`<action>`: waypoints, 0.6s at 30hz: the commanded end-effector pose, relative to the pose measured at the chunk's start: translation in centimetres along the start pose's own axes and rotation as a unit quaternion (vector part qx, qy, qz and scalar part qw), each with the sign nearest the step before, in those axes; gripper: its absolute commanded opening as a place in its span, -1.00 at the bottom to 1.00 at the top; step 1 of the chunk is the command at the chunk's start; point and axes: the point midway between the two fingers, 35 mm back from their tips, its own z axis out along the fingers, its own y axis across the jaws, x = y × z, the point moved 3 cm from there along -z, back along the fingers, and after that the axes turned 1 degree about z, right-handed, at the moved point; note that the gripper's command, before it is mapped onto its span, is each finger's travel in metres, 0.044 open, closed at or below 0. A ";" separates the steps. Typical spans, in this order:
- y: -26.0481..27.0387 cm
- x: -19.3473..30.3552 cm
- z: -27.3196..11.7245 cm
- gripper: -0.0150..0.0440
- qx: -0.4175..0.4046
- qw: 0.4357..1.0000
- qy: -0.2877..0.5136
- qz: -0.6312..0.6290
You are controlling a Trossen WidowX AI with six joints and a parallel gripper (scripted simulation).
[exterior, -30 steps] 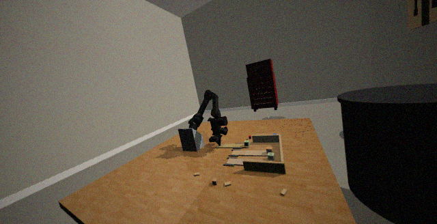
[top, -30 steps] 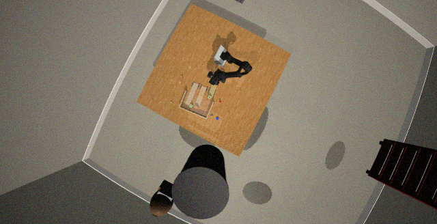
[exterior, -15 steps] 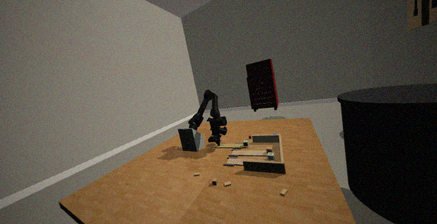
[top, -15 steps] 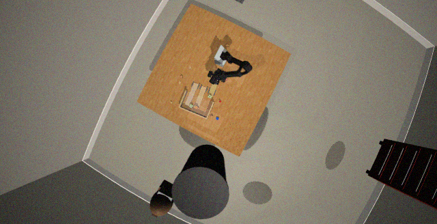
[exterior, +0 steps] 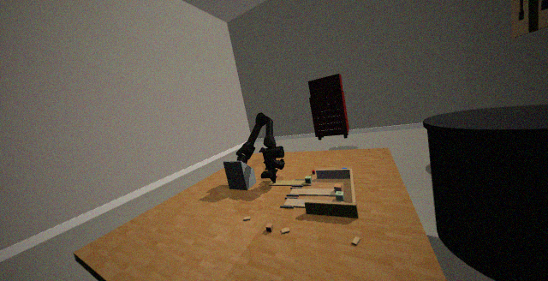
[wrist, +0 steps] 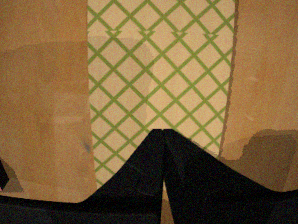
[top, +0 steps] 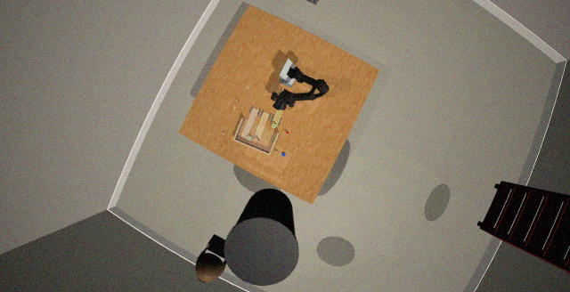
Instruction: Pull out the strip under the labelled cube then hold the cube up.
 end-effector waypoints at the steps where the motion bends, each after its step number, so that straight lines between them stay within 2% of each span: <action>1: 0.0 1.4 0.5 -0.49 -0.002 1.000 0.020 0.009; 13: 0.0 1.4 0.5 -0.49 -0.002 1.000 0.020 0.009; 14: 0.0 0.0 -0.2 -0.49 0.000 1.000 0.001 0.000; 18: -0.1 -0.4 -3.5 -0.49 0.001 1.000 0.017 0.007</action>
